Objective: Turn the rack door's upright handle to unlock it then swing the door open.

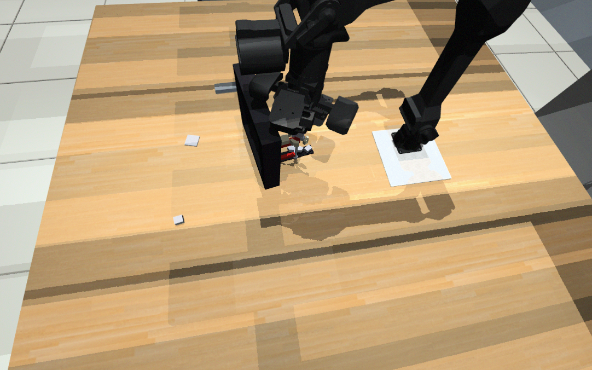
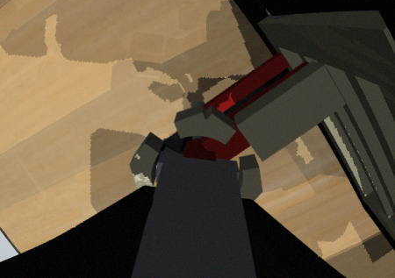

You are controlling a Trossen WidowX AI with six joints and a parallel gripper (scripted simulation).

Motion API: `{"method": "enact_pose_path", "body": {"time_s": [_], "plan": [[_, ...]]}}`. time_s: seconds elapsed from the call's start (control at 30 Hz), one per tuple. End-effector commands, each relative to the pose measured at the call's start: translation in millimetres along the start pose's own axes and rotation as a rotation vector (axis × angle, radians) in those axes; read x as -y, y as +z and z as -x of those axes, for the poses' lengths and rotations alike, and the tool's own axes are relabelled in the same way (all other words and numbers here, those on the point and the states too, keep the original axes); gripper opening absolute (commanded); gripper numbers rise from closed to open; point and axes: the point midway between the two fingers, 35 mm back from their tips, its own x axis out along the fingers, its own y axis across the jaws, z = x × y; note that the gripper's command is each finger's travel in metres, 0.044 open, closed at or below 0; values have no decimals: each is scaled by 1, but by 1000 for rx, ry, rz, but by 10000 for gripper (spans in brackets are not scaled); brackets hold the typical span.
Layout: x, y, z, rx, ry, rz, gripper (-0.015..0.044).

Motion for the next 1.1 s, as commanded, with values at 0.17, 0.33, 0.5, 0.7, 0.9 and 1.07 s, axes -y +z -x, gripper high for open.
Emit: {"method": "enact_pose_path", "body": {"time_s": [0.17,0.33,0.5,0.7,0.9,1.07], "plan": [[0,-1,-1,-5,2,413,17],[0,-1,-1,-4,2,660,17],[0,-1,-1,-4,3,906,17],[0,-1,-1,-4,3,1127,17],[0,-1,-1,-4,3,1127,17],[0,-1,-1,-4,3,1127,17]]}}
